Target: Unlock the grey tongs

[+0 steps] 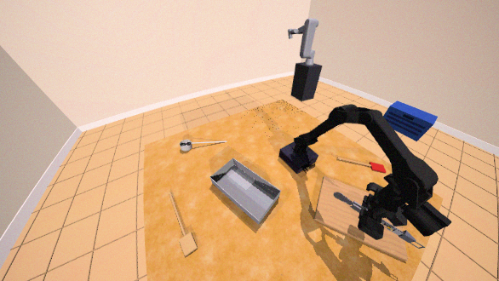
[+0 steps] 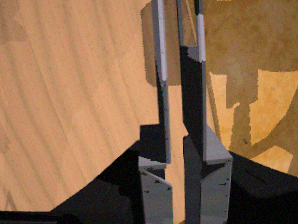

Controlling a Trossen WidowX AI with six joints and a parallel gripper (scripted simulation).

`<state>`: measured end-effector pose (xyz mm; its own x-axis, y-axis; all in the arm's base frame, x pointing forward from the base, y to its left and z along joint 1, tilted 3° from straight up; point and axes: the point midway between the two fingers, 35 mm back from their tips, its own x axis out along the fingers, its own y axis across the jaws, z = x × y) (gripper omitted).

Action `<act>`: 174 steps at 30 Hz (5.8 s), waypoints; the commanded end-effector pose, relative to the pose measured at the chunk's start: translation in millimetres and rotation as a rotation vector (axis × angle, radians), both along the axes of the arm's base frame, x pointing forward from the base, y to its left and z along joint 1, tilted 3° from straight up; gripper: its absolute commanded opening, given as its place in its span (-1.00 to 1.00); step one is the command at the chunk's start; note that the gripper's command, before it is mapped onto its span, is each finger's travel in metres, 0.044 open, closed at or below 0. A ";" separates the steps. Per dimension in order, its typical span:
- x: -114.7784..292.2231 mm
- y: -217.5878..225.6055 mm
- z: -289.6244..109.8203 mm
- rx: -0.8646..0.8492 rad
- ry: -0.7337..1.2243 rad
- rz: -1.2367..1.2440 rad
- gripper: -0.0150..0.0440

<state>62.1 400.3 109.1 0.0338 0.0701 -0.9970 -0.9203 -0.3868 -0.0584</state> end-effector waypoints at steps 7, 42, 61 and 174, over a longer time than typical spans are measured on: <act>-63.5 9.7 2.5 0.001 -0.014 0.189 -1.00; -55.4 14.7 7.5 0.419 0.264 0.147 -1.00; -49.7 -3.2 23.9 0.731 0.403 0.202 -1.00; -64.5 9.8 2.5 0.001 -0.014 0.192 -1.00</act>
